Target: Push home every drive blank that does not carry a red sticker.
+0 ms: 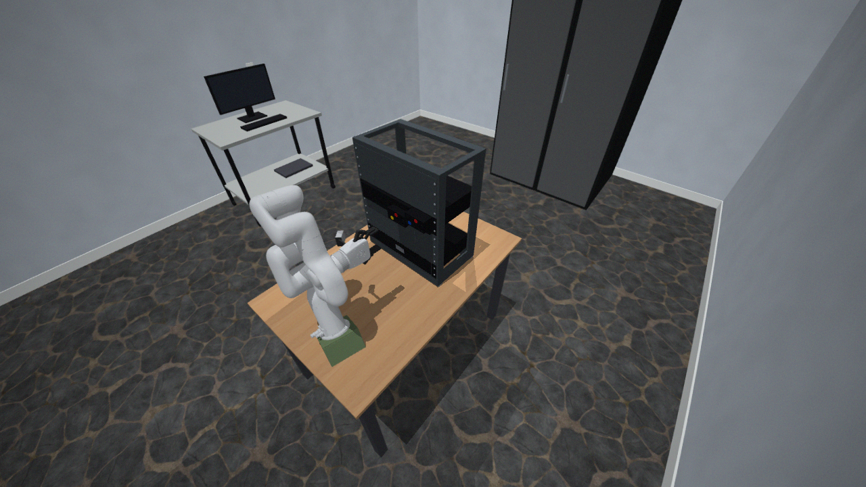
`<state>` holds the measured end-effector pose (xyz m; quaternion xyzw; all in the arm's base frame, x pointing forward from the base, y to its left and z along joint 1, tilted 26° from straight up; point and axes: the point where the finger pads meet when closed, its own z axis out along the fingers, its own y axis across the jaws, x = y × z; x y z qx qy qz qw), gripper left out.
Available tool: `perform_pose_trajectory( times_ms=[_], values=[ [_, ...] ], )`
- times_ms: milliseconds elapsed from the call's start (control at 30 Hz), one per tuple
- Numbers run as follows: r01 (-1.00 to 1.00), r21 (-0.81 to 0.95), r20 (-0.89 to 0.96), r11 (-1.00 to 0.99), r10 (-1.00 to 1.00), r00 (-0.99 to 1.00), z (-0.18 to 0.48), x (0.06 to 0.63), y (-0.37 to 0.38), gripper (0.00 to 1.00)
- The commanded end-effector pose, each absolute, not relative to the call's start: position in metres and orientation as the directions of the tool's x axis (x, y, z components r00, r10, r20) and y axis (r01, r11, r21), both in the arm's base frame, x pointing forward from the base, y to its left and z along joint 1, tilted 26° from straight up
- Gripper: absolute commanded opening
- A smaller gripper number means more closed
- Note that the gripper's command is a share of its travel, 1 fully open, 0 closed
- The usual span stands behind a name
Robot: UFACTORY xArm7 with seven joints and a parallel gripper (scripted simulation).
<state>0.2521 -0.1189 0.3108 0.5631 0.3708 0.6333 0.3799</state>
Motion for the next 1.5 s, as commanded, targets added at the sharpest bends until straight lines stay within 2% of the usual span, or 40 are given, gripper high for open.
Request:
perform_pose_trajectory(
  times_ms=[0, 500, 1000, 1467],
  values=[
    [-0.064, 0.898, 0.43, -0.435, 0.9, -0.077, 0.311, 0.252, -0.119, 1.0],
    [-0.065, 0.898, 0.43, -0.435, 0.9, -0.077, 0.317, 0.28, -0.103, 1.0],
    [-0.065, 0.898, 0.43, -0.435, 0.9, -0.077, 0.329, 0.342, -0.068, 1.0],
    [-0.065, 0.898, 0.43, -0.435, 0.9, -0.077, 0.332, 0.354, -0.061, 1.0]
  ],
)
